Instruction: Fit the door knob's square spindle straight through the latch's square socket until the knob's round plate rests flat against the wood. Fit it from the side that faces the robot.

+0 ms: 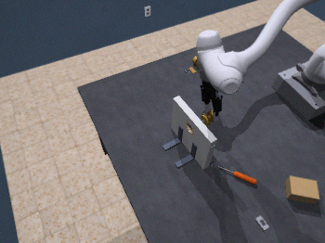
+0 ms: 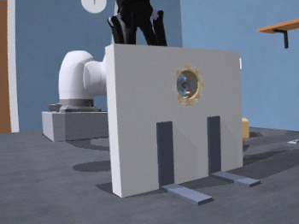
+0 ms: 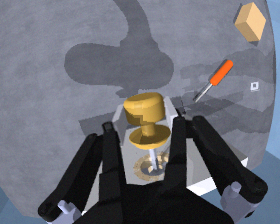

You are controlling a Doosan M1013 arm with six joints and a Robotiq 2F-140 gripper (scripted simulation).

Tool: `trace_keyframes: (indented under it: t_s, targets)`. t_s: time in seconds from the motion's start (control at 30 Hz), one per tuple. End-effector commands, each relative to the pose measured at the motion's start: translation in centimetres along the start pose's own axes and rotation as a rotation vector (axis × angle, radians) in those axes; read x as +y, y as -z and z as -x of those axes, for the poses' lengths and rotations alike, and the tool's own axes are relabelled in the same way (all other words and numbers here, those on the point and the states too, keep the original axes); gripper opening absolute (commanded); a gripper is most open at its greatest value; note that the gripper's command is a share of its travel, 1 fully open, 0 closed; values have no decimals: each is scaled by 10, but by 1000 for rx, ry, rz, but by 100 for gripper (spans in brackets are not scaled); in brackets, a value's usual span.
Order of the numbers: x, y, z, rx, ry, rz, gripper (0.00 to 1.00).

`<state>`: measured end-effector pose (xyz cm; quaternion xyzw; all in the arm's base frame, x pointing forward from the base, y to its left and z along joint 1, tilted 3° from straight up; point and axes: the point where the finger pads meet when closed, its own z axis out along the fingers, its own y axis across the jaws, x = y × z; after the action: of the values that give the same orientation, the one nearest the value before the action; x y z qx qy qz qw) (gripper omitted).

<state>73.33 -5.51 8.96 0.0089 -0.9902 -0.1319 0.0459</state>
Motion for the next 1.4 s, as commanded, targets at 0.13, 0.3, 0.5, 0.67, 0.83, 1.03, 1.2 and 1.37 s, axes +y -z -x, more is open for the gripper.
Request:
trace_keyframes:
  t_s: [0.13, 0.3, 0.5, 0.67, 0.83, 1.03, 1.2, 1.37]
  targets:
    - [0, 0, 5, 5, 1, -2, 42]
    - [0, 0, 5, 5, 1, -2, 42]
    - [0, 0, 5, 5, 1, -2, 42]
    - [0, 0, 6, 5, 1, -2, 42]
    - [0, 0, 9, 5, 2, -2, 42]
    - [0, 0, 10, 5, 2, -2, 42]
    - [0, 0, 10, 5, 2, -2, 42]
    - [0, 0, 10, 5, 2, -2, 42]
